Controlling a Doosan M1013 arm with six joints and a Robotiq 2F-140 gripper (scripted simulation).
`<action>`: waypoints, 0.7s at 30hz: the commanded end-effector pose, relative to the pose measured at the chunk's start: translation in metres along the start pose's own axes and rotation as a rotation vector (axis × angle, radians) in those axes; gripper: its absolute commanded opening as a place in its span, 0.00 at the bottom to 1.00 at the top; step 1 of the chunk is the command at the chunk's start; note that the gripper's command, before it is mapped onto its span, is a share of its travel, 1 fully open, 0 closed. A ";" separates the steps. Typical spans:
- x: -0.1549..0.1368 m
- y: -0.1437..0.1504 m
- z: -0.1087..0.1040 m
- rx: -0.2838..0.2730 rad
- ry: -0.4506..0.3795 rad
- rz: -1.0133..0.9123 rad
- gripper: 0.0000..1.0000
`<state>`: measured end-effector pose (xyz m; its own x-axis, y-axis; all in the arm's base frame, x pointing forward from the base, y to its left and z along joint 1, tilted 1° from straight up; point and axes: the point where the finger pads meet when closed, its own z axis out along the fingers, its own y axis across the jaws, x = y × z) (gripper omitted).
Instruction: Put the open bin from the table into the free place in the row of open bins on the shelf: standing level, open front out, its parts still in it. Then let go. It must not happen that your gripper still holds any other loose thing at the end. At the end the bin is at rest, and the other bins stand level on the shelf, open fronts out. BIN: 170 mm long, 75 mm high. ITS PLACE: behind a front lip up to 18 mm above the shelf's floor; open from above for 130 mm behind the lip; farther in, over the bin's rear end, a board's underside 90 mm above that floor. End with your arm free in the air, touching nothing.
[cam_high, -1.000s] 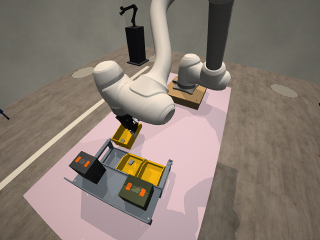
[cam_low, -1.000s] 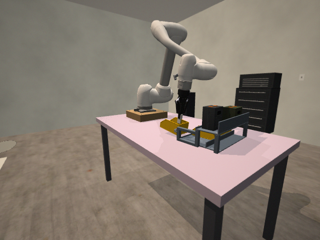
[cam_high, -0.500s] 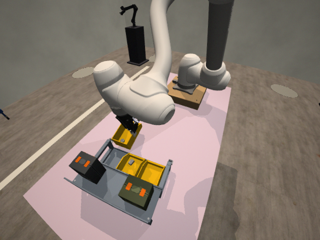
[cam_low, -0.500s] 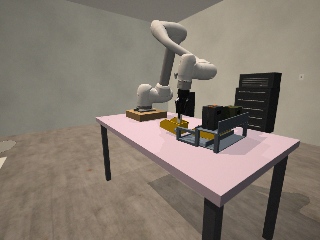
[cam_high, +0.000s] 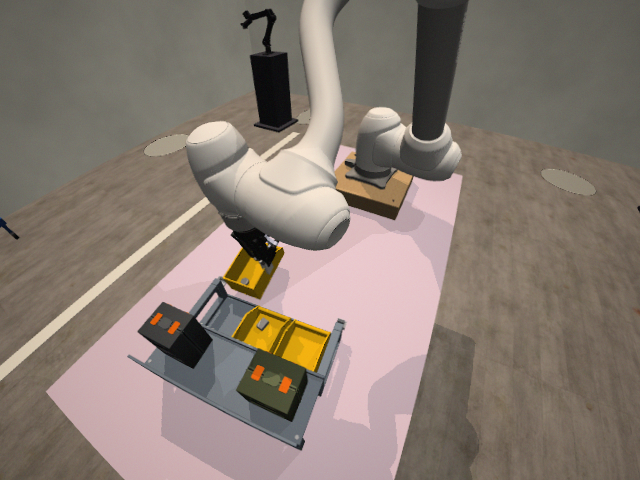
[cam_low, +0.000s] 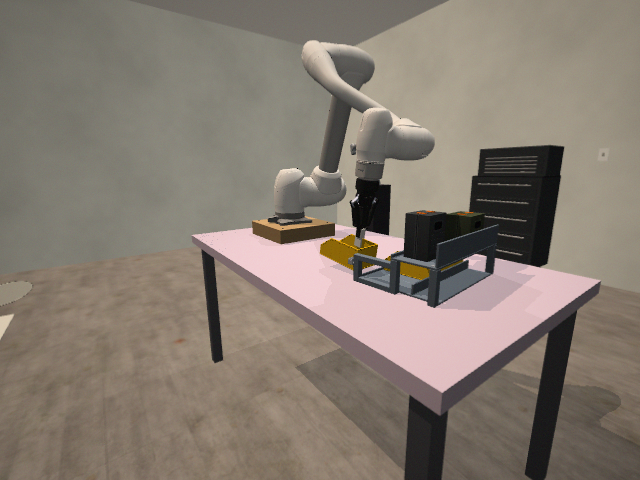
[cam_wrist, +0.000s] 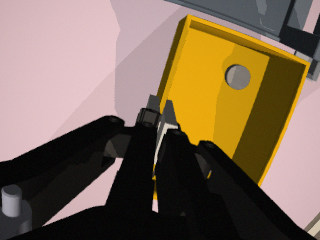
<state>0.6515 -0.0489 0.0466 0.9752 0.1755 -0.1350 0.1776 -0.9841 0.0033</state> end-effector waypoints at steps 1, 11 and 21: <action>0.000 0.000 0.000 0.000 0.000 0.000 0.00; 0.003 0.000 -0.001 0.000 0.000 0.000 0.00; 0.007 0.000 -0.001 0.000 0.000 0.000 0.00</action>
<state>0.6571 -0.0478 0.0466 0.9752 0.1755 -0.1350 0.1776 -0.9841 0.0033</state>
